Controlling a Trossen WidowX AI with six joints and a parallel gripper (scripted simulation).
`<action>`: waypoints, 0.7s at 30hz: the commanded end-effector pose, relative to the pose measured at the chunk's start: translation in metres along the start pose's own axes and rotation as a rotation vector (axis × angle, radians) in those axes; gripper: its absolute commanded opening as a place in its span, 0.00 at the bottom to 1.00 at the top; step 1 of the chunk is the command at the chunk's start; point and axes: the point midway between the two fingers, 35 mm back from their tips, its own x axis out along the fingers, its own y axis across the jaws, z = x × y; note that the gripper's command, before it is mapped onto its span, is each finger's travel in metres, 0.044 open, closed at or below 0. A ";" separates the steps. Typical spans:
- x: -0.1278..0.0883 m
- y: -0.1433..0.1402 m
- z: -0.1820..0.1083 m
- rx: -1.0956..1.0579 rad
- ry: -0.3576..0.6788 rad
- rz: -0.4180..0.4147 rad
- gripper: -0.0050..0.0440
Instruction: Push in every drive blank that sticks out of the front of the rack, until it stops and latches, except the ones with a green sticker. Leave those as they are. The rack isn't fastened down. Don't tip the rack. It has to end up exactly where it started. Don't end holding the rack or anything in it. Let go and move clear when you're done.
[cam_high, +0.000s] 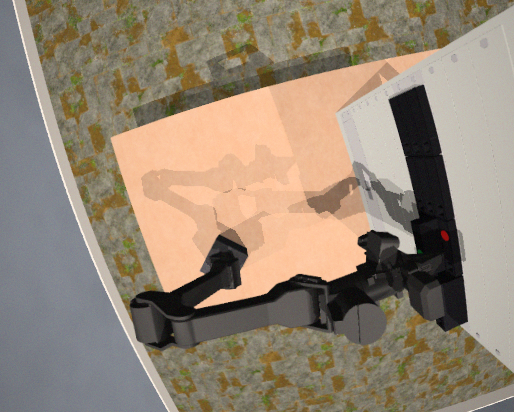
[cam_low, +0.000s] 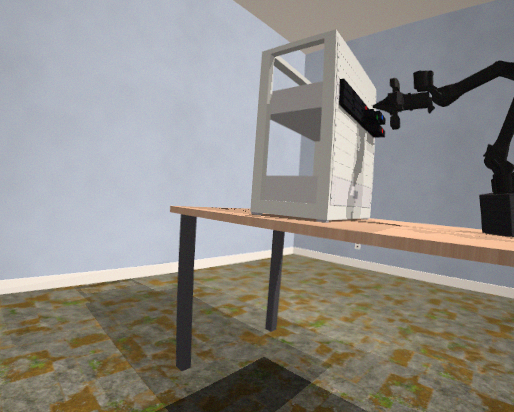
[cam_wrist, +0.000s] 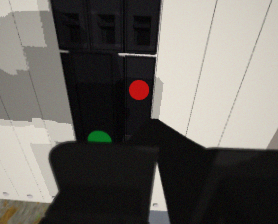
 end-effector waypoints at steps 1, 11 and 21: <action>-0.025 -0.010 0.002 -0.004 -0.004 -0.025 0.10; -0.056 -0.010 0.002 -0.004 -0.004 -0.025 0.10; -0.060 -0.009 0.000 -0.004 -0.004 -0.025 0.10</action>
